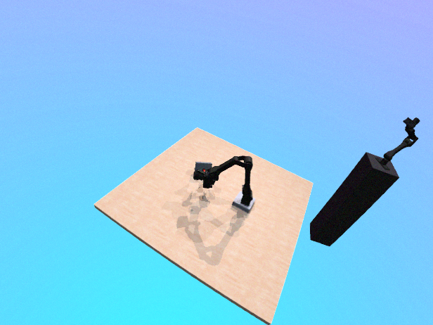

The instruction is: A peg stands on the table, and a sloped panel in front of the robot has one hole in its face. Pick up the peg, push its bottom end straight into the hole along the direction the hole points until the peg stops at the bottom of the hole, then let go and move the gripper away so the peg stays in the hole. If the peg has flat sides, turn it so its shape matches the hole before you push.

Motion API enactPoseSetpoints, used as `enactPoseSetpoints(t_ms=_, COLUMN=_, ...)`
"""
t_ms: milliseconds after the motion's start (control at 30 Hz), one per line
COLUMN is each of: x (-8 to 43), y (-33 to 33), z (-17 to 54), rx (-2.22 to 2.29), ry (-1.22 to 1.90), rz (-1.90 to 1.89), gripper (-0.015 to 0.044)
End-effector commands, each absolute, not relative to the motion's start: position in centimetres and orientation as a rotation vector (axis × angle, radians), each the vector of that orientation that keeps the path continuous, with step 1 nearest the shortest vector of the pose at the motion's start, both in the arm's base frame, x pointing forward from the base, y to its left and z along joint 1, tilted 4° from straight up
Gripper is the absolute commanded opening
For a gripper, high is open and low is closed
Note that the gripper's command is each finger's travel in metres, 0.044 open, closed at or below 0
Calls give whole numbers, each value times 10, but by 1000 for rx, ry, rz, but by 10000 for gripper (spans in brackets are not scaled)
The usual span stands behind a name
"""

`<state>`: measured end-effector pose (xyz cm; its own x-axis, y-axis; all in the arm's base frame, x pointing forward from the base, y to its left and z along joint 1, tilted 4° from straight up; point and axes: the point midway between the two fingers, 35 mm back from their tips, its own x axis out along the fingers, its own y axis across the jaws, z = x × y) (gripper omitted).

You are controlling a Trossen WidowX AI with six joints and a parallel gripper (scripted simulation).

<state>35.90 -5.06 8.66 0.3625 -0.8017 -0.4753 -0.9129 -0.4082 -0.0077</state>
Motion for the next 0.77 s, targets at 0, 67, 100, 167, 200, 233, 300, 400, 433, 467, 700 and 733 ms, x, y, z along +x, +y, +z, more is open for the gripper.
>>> enactPoseSetpoints(t_ms=0, x=358, y=-46, z=91, rx=-2354, ry=1524, rz=575, gripper=440)
enactPoseSetpoints(t_ms=67, x=357, y=-43, z=92, rx=-2355, ry=1524, rz=574, gripper=440)
enactPoseSetpoints(t_ms=100, x=356, y=-42, z=92, rx=-2355, ry=1523, rz=574, gripper=440)
enactPoseSetpoints(t_ms=167, x=355, y=-40, z=93, rx=-2356, ry=1523, rz=574, gripper=440)
enactPoseSetpoints(t_ms=200, x=354, y=-38, z=94, rx=-2357, ry=1523, rz=573, gripper=440)
enactPoseSetpoints(t_ms=233, x=354, y=-37, z=94, rx=-2358, ry=1523, rz=573, gripper=440)
enactPoseSetpoints(t_ms=300, x=352, y=-35, z=95, rx=-2359, ry=1523, rz=572, gripper=440)
enactPoseSetpoints(t_ms=400, x=350, y=-31, z=97, rx=-2362, ry=1523, rz=571, gripper=440)
enactPoseSetpoints(t_ms=433, x=350, y=-30, z=97, rx=-2362, ry=1523, rz=570, gripper=440)
enactPoseSetpoints(t_ms=467, x=349, y=-28, z=97, rx=-2363, ry=1523, rz=570, gripper=440)
enactPoseSetpoints(t_ms=700, x=347, y=-24, z=102, rx=-2363, ry=1522, rz=570, gripper=440)
enactPoseSetpoints(t_ms=733, x=346, y=-23, z=103, rx=-2364, ry=1522, rz=570, gripper=440)
